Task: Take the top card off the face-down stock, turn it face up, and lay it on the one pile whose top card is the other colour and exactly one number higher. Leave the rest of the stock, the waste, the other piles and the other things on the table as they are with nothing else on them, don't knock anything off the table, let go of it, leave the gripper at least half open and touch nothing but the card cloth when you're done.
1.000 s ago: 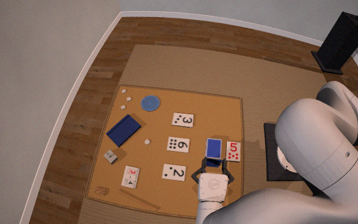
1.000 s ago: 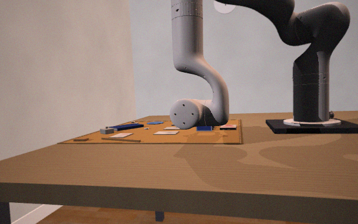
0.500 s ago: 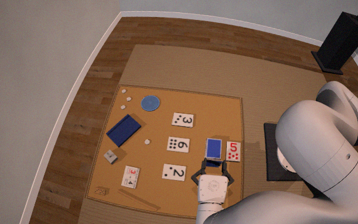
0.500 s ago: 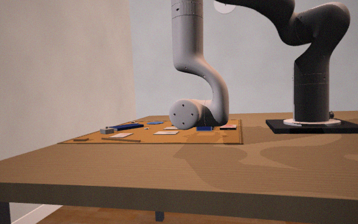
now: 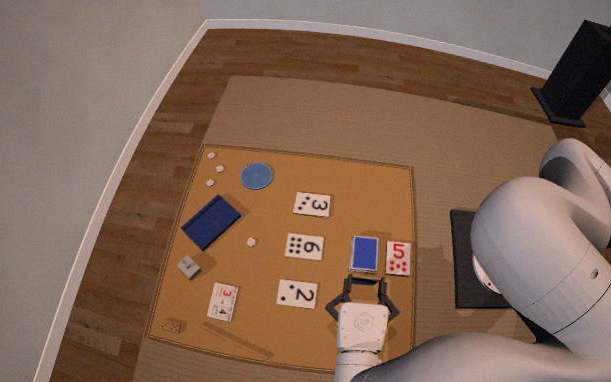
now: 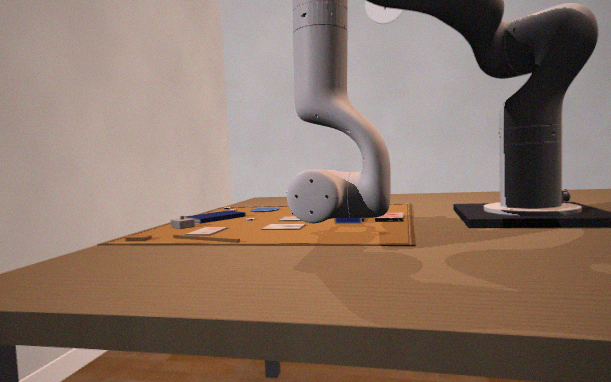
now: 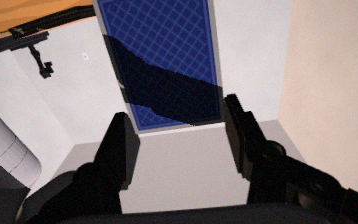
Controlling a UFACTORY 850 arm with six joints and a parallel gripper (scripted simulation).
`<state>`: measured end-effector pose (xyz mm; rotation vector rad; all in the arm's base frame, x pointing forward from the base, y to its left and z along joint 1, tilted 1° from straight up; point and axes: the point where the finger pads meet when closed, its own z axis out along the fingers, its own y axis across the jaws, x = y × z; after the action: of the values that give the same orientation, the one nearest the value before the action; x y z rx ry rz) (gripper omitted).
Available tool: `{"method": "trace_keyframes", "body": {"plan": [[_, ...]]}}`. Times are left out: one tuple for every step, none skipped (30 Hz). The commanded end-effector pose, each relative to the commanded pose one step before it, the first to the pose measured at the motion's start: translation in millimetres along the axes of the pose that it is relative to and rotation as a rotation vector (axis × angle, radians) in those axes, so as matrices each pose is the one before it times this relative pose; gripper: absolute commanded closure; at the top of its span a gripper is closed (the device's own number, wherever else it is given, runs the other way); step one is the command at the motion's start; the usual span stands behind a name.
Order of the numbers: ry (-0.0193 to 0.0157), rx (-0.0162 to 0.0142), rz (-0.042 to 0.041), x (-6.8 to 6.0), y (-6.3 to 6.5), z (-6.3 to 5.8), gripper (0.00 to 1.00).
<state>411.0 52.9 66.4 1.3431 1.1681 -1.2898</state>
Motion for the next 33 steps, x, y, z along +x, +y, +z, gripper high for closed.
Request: {"method": "trace_keyframes", "body": {"plan": [[0.00080,0.00000,0.00119,0.08,0.42,-2.52,0.27],[0.00000,0.00000,0.00000,0.20,0.00,-0.80,0.27],[0.00000,0.00000,0.00000,0.20,0.00,-0.80,0.27],[0.00000,0.00000,0.00000,0.21,0.00,-0.80,0.27],[0.00000,0.00000,0.00000,0.23,0.00,-0.77,0.27],[0.00000,0.00000,0.00000,0.23,0.00,-0.77,0.27],[0.00000,0.00000,0.00000,0.23,0.00,-0.76,0.27],[0.00000,0.00000,0.00000,0.23,0.00,-0.76,0.27],[0.00000,0.00000,0.00000,0.24,0.00,-0.74,0.27],[0.00000,0.00000,0.00000,0.25,0.00,-0.72,0.27],[0.00000,0.00000,0.00000,0.25,0.00,-0.71,0.27],[0.00000,0.00000,0.00000,0.24,0.00,-0.70,0.27],[0.00000,0.00000,0.00000,0.24,0.00,-0.69,0.27],[0.00000,0.00000,0.00000,0.00,0.00,0.00,0.27],[0.00000,0.00000,0.00000,0.00,0.00,0.00,0.27],[0.00000,0.00000,0.00000,0.25,0.00,-0.66,0.27],[0.00000,0.00000,0.00000,0.25,0.00,-0.63,0.27],[0.00000,0.00000,0.00000,0.25,0.00,-0.62,0.27],[0.00000,0.00000,0.00000,0.24,0.00,-0.60,0.27],[0.00000,0.00000,0.00000,0.23,0.00,-0.59,0.27],[0.00000,0.00000,0.00000,0.23,0.00,-0.57,0.27],[0.00000,0.00000,0.00000,0.23,0.00,-0.53,0.27],[0.00000,0.00000,0.00000,0.23,0.00,-0.51,0.27],[0.00000,0.00000,0.00000,0.22,0.00,-0.49,0.27],[0.00000,0.00000,0.00000,0.21,0.00,-0.47,0.27],[0.00000,0.00000,0.00000,0.20,0.00,-0.45,0.27],[0.00000,0.00000,0.00000,0.19,0.00,-0.43,0.27],[0.00000,0.00000,0.00000,0.18,0.00,-0.40,0.27],[0.00000,0.00000,0.00000,0.18,0.00,-0.37,0.27],[0.00000,0.00000,0.00000,0.17,0.00,-0.34,0.27],[0.00000,0.00000,0.00000,0.00,0.00,0.00,0.27],[0.00000,0.00000,0.00000,0.00,0.00,0.00,0.27],[0.00000,0.00000,0.00000,0.16,0.00,-0.32,0.27]]}}
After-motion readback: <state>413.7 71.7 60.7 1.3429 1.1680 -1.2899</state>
